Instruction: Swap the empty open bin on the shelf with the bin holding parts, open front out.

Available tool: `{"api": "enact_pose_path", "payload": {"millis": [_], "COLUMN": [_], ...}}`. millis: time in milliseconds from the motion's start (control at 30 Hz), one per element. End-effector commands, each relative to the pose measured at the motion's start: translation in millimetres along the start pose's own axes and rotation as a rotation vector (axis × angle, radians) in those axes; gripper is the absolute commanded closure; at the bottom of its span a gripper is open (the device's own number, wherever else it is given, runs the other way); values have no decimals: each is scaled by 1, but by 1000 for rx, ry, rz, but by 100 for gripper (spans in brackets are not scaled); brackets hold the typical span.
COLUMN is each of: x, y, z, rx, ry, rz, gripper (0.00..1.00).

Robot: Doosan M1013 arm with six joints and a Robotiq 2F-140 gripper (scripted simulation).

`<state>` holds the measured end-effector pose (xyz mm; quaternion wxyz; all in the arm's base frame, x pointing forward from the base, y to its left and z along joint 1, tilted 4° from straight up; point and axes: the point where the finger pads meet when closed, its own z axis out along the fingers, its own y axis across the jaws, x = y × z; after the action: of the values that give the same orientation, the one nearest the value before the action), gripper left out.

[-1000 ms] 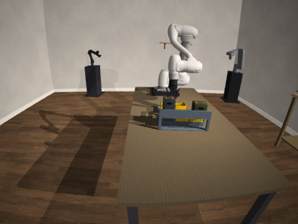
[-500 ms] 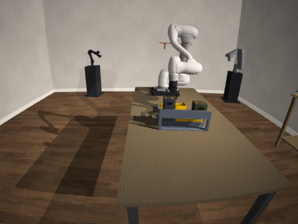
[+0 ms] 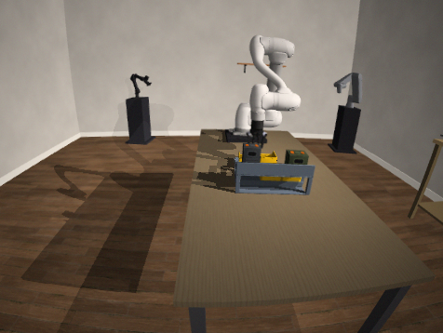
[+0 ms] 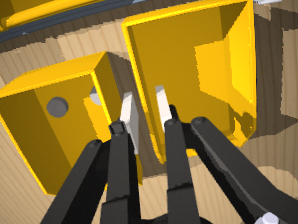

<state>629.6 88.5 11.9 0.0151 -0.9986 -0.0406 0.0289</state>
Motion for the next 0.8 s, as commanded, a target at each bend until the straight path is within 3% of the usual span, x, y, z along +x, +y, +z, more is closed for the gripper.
{"api": "enact_pose_path", "payload": {"millis": [0, 100, 133, 767], "x": [0, 0, 0, 0], "y": [0, 0, 0, 0], "z": [0, 0, 0, 0], "rx": [0, 0, 0, 0], "ry": [0, 0, 0, 0], "rz": [0, 0, 0, 0], "gripper": [76, 76, 90, 90]}}
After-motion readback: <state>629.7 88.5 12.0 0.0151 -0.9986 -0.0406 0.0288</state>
